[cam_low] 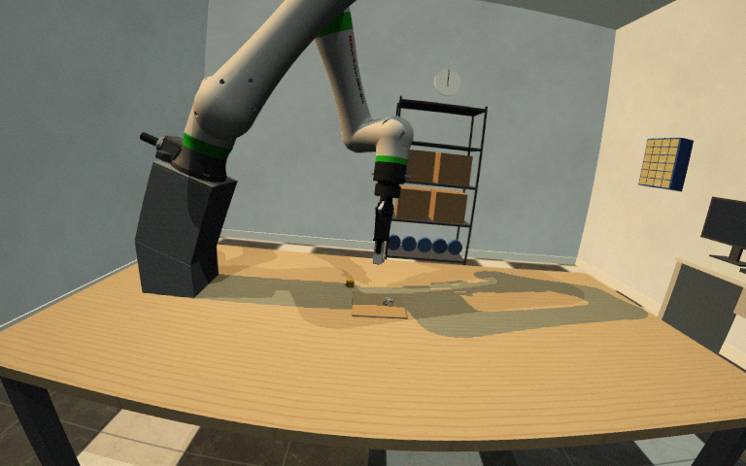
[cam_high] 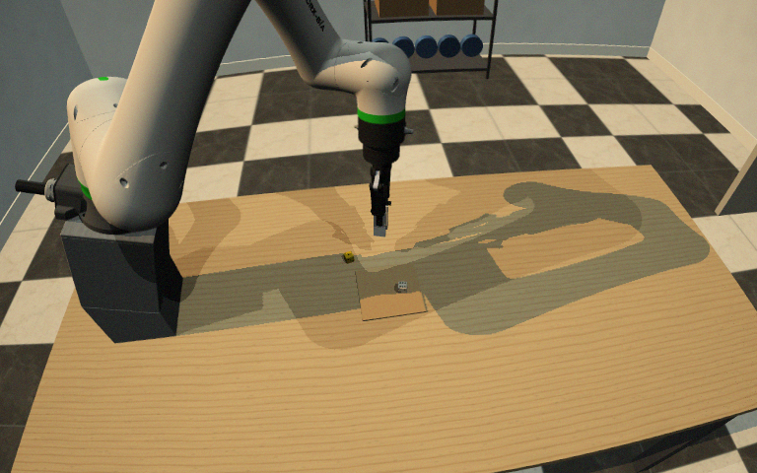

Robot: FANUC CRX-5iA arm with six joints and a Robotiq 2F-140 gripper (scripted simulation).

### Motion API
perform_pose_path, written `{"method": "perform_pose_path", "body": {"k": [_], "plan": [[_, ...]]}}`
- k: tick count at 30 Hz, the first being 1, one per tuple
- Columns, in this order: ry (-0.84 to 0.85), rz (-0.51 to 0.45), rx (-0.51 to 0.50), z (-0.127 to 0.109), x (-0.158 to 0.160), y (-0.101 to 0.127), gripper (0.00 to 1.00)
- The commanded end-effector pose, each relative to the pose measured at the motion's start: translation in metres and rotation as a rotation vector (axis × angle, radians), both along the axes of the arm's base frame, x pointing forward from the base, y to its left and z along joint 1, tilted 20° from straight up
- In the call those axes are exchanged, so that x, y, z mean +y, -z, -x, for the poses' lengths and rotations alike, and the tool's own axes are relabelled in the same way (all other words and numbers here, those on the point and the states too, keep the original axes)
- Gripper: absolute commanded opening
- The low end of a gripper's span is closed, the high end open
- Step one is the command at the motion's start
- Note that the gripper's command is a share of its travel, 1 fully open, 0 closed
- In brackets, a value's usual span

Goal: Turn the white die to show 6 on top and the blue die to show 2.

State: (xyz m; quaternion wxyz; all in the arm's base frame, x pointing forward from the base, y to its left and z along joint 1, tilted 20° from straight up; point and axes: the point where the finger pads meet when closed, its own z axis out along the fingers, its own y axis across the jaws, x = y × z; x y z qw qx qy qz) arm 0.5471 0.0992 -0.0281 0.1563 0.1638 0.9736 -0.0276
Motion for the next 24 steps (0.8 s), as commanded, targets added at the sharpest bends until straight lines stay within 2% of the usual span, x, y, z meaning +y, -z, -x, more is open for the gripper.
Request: {"method": "perform_pose_path", "body": {"k": [1, 8, 11, 13, 18, 19, 24], "plan": [[0.079, 0.153, 0.019, 0.010, -0.045, 0.014, 0.09], [0.173, 0.371, -0.012, 0.017, -0.101, 0.017, 0.09], [0.176, 0.377, -0.014, 0.017, -0.103, 0.017, 0.09], [0.214, 0.490, -0.066, 0.015, -0.127, 0.012, 0.09], [0.238, 0.580, -0.133, 0.010, -0.143, 0.005, 0.09], [0.246, 0.624, -0.177, 0.007, -0.148, 0.001, 0.09], [0.251, 0.709, -0.306, -0.004, -0.154, -0.010, 0.09]]}}
